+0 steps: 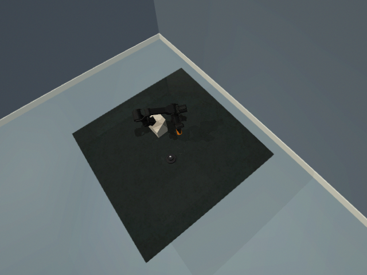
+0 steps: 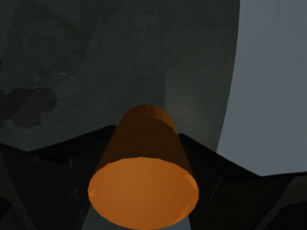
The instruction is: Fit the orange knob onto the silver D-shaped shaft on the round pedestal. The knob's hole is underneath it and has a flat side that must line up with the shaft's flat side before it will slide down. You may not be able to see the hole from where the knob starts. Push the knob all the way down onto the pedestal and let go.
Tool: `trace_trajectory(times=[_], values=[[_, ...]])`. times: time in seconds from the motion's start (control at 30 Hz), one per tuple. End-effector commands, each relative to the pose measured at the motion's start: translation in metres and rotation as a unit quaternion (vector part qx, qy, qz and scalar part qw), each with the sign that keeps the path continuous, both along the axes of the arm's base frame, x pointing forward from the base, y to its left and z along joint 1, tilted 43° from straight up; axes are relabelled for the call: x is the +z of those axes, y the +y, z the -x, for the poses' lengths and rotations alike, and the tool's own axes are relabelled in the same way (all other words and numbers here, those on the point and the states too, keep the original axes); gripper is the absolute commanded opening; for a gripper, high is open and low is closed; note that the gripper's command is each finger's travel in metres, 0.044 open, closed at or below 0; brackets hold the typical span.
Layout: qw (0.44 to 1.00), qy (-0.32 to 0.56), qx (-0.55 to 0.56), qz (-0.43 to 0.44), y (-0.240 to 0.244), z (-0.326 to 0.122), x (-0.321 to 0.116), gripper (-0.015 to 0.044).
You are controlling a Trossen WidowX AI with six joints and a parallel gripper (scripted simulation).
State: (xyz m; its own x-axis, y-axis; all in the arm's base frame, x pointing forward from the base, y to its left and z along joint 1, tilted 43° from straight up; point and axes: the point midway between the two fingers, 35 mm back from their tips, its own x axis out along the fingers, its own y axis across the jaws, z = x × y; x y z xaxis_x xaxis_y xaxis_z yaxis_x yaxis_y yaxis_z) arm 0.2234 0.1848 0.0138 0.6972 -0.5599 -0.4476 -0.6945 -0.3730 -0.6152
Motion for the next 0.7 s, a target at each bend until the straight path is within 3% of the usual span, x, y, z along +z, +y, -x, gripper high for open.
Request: trace_trajectory(times=[0.0, 0.67], values=[[0.999, 0.029, -0.025, -0.017, 0.001, -0.005, 0.0, 0.0], [0.959, 0.21, -0.183, -0.059, -0.027, -0.026, -0.026, 0.0]])
